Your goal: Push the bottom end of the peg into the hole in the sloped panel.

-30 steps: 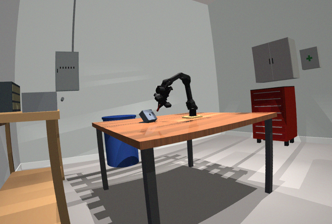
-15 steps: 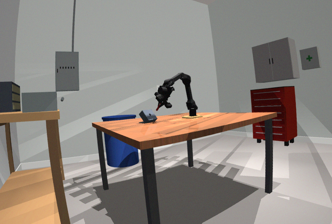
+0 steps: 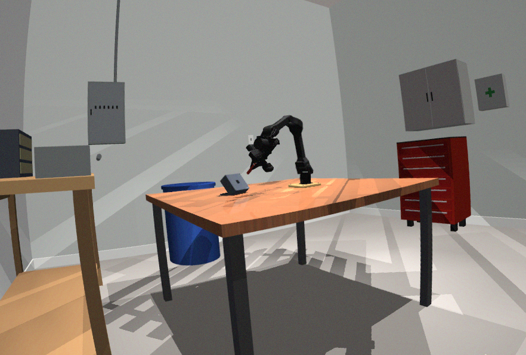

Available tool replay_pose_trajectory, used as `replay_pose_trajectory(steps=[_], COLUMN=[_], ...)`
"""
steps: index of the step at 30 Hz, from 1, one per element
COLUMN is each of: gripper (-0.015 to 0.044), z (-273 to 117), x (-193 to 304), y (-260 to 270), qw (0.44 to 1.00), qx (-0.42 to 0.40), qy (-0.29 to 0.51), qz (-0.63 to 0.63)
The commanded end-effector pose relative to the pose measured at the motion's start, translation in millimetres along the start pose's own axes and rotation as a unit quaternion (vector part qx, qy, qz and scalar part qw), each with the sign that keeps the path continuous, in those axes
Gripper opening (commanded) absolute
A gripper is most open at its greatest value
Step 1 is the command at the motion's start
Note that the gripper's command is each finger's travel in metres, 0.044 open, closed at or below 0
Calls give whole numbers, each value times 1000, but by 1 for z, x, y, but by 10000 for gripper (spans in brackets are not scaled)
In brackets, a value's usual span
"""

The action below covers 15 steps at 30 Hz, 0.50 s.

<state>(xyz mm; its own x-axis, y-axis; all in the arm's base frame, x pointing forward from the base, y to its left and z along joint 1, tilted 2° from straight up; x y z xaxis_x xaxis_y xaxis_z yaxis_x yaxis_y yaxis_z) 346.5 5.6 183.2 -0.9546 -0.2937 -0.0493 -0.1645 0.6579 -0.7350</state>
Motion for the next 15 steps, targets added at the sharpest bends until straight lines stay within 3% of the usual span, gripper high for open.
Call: replay_pose_trajectory(steps=[1,15], gripper=[0,0], z=[-1,17], x=[-2,-8], y=[-1,0], qw=[1000,1000], qx=[7,18], qy=[-5,-14], qz=[3,-1])
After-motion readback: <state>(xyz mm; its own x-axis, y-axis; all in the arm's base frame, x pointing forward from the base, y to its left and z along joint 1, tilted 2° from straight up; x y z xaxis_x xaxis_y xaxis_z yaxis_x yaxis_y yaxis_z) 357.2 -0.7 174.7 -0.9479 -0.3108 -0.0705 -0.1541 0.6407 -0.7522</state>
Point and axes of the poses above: the point midway between the two fingers, 35 mm back from their tips, its own z axis out along the fingers, its own y axis across the jaws, x = y × z, the point moved 4 cm from there along -z, back along the fingers, and after that the axes turned 1 degree about z, right-handed, at the moved point
